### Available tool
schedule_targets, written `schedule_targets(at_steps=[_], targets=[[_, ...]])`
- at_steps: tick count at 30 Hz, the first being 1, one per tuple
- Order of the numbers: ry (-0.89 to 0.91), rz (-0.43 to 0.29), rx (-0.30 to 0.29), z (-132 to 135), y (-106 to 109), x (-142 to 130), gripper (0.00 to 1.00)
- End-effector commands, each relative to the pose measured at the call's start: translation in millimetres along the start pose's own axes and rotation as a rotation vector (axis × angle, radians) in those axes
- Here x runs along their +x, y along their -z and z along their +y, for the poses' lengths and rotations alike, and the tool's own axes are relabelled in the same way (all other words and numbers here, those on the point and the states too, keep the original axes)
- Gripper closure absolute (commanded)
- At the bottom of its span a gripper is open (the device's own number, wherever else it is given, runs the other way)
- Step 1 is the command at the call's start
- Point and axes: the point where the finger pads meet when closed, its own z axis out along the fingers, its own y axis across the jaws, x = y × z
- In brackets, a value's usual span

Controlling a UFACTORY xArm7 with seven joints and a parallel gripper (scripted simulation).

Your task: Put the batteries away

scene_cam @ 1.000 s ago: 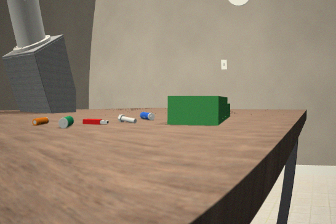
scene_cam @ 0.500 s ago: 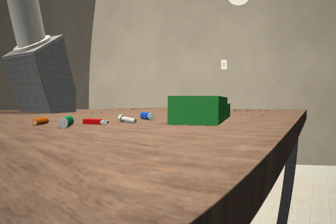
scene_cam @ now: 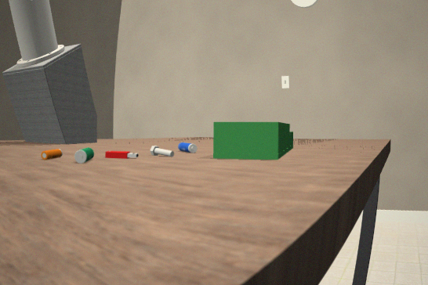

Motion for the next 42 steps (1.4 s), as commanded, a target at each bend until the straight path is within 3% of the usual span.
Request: schedule_targets(at_steps=[1, 6, 10, 18, 21, 24, 30, 34, 37, 42], targets=[[0.001, -0.037, 0.028, -16.1, -0.2, -24.2, 0.93], [0.001, -0.037, 0.028, -28.4, 0.4, -42.2, 0.93], [0.075, -0.18, 0.072, -43.2, 5.2, -71.9, 0.93], [0.075, -0.181, 0.072, -65.3, 12.6, -116.1, 0.93], [0.075, -0.181, 0.072, -65.9, 12.8, -117.2, 0.93], [0.15, -0.306, 0.108, -75.1, 19.4, -139.7, 0.93], [0.156, -0.318, 0.112, -93.7, 33.0, -184.1, 0.93], [0.156, -0.318, 0.112, -96.7, 35.2, -191.4, 0.93], [0.24, -0.439, 0.145, -103.9, 44.7, -213.6, 0.93], [0.246, -0.449, 0.149, -115.9, 60.8, -250.0, 0.93]])
